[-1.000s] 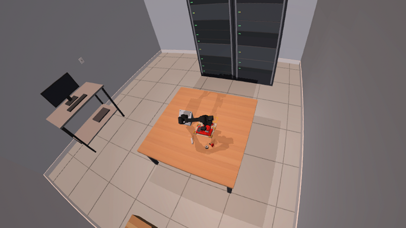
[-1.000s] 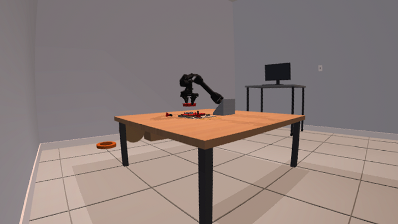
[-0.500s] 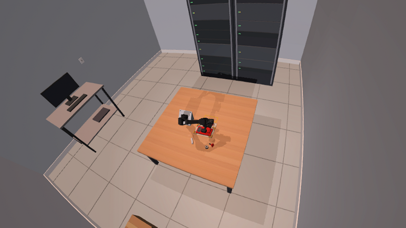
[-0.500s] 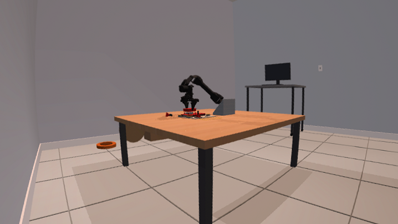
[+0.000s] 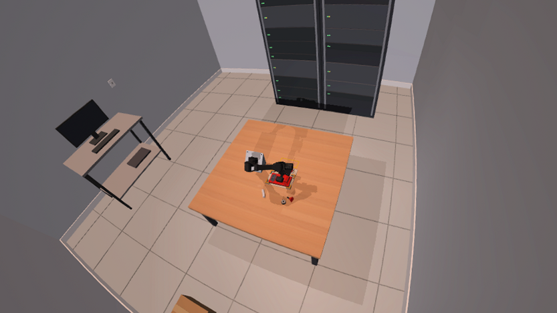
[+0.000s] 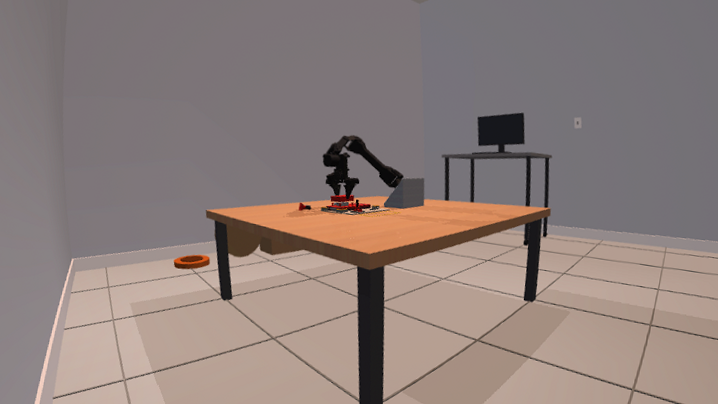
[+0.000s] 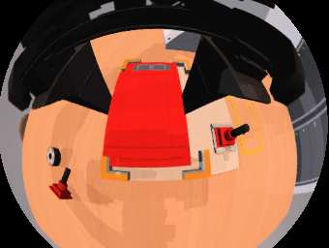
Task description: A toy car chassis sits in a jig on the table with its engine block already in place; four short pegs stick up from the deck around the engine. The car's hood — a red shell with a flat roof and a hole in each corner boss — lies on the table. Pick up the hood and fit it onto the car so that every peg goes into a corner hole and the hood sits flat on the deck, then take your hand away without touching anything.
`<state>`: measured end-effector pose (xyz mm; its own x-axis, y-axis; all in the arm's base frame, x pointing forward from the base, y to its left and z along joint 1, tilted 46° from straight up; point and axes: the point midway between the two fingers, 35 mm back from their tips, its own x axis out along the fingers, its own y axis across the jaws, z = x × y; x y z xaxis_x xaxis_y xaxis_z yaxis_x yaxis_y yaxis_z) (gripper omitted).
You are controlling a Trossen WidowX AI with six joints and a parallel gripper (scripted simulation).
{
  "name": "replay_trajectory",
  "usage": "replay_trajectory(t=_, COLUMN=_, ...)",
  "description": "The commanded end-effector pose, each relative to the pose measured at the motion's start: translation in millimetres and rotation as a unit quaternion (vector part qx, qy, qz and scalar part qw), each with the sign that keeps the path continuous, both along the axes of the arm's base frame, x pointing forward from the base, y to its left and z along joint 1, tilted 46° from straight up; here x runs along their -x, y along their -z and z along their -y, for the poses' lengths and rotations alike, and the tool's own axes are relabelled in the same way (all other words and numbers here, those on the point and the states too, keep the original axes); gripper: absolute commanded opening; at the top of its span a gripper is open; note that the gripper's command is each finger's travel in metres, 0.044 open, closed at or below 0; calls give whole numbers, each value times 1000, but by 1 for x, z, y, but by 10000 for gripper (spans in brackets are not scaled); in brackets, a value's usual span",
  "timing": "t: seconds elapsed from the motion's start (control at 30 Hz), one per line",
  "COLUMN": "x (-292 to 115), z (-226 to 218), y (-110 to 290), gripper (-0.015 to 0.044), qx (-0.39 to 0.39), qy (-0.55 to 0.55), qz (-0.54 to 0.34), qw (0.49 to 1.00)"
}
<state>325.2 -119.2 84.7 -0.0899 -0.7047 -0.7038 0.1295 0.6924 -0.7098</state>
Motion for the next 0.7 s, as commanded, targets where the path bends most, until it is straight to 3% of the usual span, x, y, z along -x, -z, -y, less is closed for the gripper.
replay_trajectory(t=0.0, x=0, z=1, y=0, gripper=0, qx=2, qy=-2, qz=-1, qw=1000)
replay_trajectory(t=0.67, x=0, z=6, y=5, gripper=0, qx=2, qy=-2, qz=-1, qw=1000)
